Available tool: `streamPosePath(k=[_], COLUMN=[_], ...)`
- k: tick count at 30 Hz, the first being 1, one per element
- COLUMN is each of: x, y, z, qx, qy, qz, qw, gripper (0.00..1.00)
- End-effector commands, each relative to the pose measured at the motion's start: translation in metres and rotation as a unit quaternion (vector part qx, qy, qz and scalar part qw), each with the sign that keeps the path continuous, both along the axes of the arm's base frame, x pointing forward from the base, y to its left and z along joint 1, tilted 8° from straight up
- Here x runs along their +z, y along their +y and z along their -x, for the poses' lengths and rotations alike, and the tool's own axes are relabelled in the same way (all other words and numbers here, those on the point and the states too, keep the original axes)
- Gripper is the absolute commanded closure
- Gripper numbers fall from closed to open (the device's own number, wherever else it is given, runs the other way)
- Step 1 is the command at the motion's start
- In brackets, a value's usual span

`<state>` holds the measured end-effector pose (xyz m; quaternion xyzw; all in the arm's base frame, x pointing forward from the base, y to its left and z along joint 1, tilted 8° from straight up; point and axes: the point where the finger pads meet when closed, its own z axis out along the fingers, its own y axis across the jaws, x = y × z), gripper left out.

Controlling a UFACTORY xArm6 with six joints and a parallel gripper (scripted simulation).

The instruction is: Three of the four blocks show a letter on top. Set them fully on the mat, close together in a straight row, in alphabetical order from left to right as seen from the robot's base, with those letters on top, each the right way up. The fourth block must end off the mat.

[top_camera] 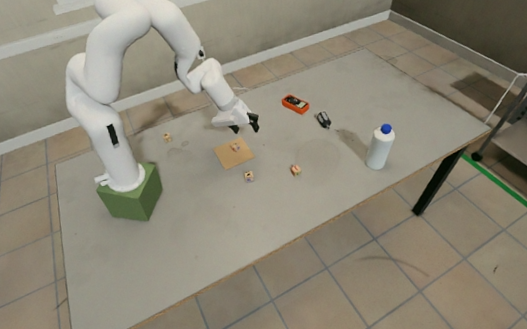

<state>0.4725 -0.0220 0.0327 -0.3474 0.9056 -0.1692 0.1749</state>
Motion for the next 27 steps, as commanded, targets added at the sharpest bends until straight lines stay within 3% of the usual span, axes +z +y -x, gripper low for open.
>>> streamPosePath(k=[1, 25, 27], x=[-0.002, -0.015, -0.018], y=[0.02, 0.098, 0.118], z=[0.0, 0.015, 0.022], qx=[-0.004, -0.012, -0.014], qy=[0.014, 0.031, 0.037], qz=[-0.006, -0.023, -0.027], qw=[1.0, 0.999, 0.999], gripper=[0.0, 0.0, 0.0])
